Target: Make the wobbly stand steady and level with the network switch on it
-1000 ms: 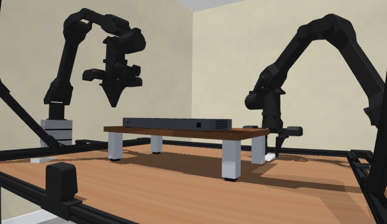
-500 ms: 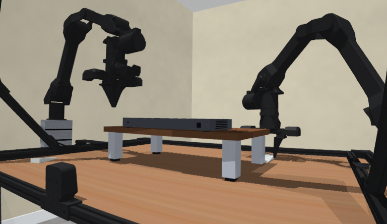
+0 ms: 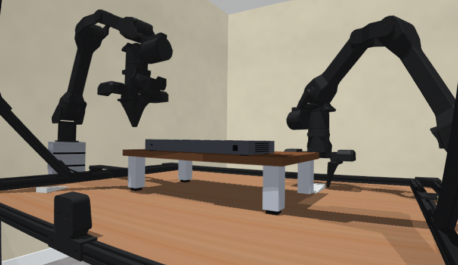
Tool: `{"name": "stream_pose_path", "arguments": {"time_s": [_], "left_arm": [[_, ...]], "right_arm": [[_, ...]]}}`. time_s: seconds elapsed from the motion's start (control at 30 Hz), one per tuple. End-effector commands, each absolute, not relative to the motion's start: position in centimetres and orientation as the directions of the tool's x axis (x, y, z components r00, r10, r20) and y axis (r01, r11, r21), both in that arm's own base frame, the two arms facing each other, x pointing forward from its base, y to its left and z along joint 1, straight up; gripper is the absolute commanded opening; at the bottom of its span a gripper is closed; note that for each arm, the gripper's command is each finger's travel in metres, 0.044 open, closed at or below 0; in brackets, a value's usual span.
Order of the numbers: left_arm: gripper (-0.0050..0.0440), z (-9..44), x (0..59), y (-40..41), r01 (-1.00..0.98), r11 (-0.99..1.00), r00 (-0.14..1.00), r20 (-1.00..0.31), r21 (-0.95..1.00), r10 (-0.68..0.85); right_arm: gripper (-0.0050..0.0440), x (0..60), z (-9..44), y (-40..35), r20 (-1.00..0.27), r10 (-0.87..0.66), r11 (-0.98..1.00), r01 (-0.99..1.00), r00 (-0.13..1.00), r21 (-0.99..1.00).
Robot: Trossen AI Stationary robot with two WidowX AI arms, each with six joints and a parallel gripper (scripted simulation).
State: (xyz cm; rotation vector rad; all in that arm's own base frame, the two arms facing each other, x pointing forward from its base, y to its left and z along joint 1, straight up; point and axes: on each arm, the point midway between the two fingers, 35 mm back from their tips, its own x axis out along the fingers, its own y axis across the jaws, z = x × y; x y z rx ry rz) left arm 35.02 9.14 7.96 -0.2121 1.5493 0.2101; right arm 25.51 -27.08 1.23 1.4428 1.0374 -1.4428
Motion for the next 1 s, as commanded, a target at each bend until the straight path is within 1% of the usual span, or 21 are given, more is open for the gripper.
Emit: {"name": "stream_pose_path", "arguments": {"time_s": [0.0, 0.43, 0.47, 0.97], "left_arm": [[0.0, 8.0, 35.0, 9.1, -0.266, 0.964, 0.011, -1.0, -0.003, 0.0], [0.0, 8.0, 35.0, 9.1, -0.266, 0.964, 0.011, -1.0, -0.003, 0.0], [0.0, 8.0, 35.0, 9.1, -0.266, 0.964, 0.011, -1.0, -0.003, 0.0], [0.0, 8.0, 35.0, 9.1, -0.266, 0.964, 0.011, -1.0, -0.003, 0.0]], "right_arm": [[0.024, 25.5, 1.2, -27.1, -1.0, -0.001, -0.317, 0.948, 0.001, 0.001], [0.024, 25.5, 1.2, -27.1, -1.0, -0.001, -0.317, 0.948, 0.001, 0.001], [0.024, 25.4, 6.8, -27.1, -1.0, 0.0, -0.322, 0.947, 0.0, 0.0], [0.024, 25.4, 6.8, -27.1, -1.0, 0.0, -0.322, 0.947, 0.0, 0.0]]}}
